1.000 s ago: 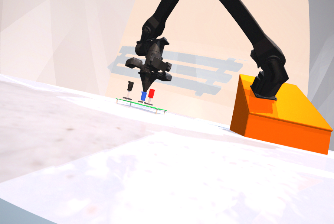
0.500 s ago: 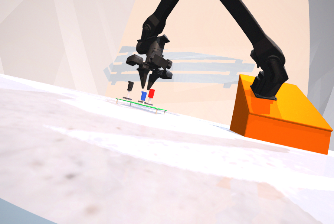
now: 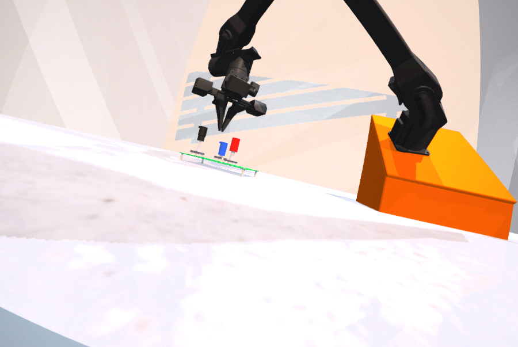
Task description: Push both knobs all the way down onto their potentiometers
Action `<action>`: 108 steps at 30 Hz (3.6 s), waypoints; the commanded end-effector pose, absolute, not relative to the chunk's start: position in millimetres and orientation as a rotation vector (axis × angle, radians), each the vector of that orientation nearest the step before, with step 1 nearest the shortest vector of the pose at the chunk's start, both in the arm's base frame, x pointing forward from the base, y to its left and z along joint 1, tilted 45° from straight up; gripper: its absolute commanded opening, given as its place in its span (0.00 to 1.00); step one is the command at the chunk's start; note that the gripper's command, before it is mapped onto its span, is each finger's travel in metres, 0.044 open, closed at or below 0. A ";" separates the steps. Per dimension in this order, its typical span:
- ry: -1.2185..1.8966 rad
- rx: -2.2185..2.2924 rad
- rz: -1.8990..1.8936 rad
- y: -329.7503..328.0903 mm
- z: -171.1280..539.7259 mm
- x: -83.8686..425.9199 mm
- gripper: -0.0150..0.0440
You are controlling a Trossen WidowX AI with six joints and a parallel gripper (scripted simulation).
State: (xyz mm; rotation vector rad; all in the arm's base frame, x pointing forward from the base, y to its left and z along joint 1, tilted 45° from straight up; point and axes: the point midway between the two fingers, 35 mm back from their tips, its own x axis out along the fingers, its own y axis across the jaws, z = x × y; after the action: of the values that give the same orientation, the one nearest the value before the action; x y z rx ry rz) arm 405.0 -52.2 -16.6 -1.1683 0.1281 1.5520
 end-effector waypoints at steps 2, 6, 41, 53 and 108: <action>0.278 -1.015 1.507 -53.7 -8.6 409.5 0.25; 0.376 -0.904 1.471 -54.3 -3.2 412.2 0.25; 1.043 -0.024 1.048 -56.6 41.3 429.0 0.25; 1.042 -0.023 1.048 -42.6 27.2 431.0 0.25; 1.041 -0.022 1.048 -23.9 8.3 433.4 0.25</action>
State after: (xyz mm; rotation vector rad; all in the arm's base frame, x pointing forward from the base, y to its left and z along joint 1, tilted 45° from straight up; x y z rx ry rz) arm 433.2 -25.5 9.4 -0.0319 1.0419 1.0492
